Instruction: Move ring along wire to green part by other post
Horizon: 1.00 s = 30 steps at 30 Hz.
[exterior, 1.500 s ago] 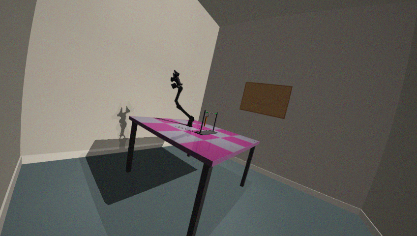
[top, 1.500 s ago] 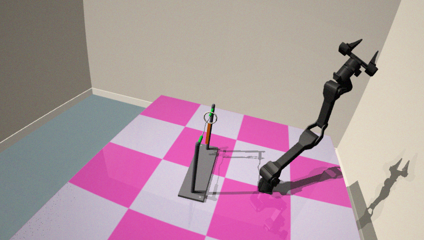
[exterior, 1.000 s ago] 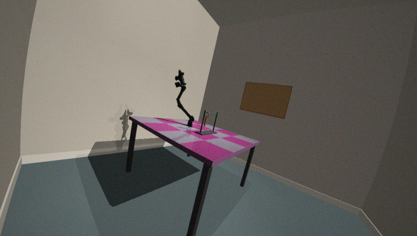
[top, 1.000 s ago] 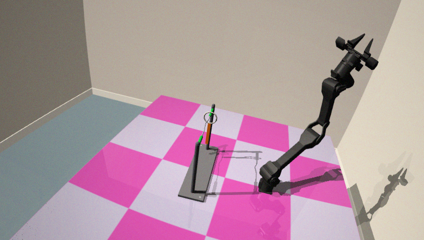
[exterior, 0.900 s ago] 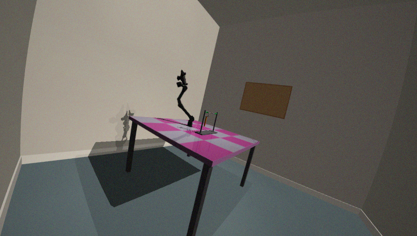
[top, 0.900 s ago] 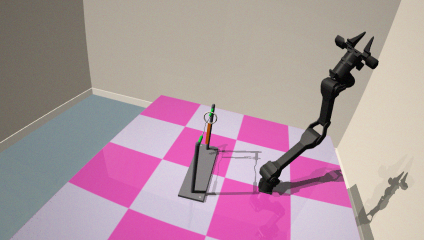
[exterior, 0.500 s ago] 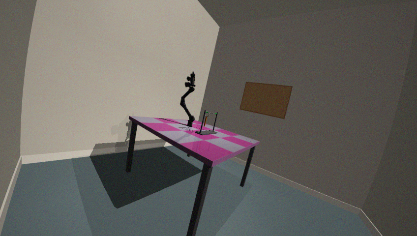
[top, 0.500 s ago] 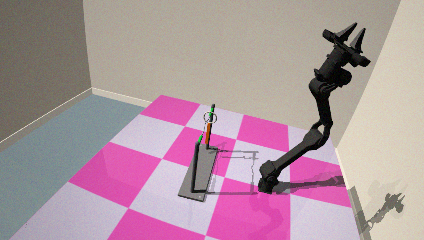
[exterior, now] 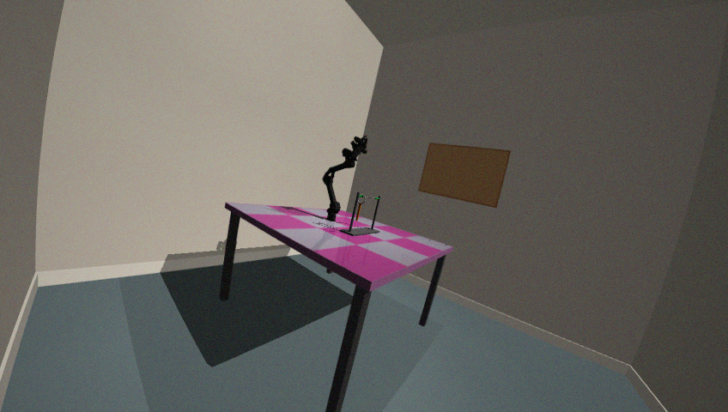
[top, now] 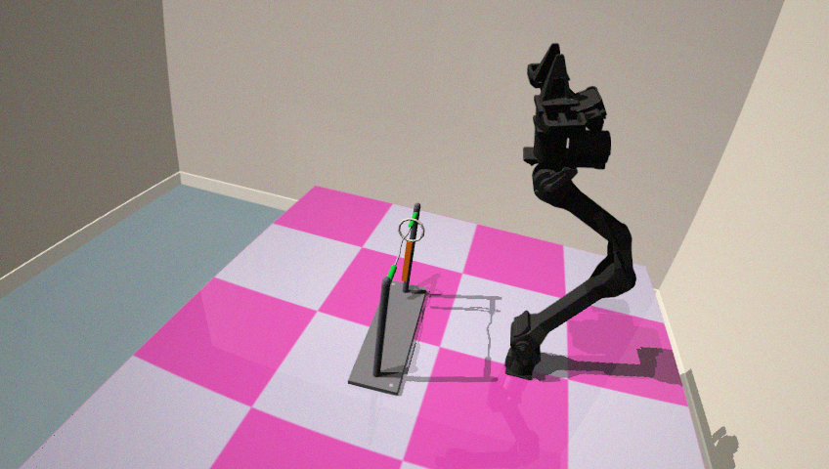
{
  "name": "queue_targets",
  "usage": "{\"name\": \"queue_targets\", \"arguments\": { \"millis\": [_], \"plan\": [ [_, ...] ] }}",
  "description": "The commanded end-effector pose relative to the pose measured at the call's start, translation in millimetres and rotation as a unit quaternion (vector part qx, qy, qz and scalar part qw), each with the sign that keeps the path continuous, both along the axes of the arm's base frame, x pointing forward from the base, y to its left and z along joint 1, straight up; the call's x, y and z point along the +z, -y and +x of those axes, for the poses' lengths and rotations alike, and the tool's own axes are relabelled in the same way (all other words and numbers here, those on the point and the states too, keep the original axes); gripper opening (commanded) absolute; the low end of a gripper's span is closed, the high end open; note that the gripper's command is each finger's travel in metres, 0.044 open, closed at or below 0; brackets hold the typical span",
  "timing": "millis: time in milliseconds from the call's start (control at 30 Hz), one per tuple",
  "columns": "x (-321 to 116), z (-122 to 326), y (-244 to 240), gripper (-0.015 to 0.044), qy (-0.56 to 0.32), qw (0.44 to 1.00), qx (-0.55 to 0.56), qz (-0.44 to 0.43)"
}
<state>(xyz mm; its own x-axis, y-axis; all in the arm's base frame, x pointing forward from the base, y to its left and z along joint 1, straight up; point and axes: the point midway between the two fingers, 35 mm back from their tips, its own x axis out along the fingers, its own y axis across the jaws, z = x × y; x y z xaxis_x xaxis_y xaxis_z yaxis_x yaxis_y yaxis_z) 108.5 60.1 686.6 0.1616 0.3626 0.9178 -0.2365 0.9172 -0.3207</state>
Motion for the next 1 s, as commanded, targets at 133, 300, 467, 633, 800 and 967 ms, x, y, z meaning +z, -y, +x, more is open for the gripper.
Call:
{"name": "queue_targets", "arguments": {
  "millis": [133, 300, 467, 633, 800, 967],
  "plan": [
    [-63, 111, 30, 0.0160, -0.094, 0.985, -0.133, -0.048],
    [-116, 166, 71, 0.0160, -0.164, 0.963, -0.203, -0.069],
    [-176, 204, 123, 0.0160, -0.239, 0.932, -0.259, -0.078],
    [-240, 221, 180, 0.0160, -0.314, 0.896, -0.305, -0.075],
    [-306, 218, 234, 0.0160, -0.386, 0.856, -0.339, -0.061],
    [-371, 212, 258, 0.0160, -0.446, 0.829, -0.333, -0.051]
  ]
}}
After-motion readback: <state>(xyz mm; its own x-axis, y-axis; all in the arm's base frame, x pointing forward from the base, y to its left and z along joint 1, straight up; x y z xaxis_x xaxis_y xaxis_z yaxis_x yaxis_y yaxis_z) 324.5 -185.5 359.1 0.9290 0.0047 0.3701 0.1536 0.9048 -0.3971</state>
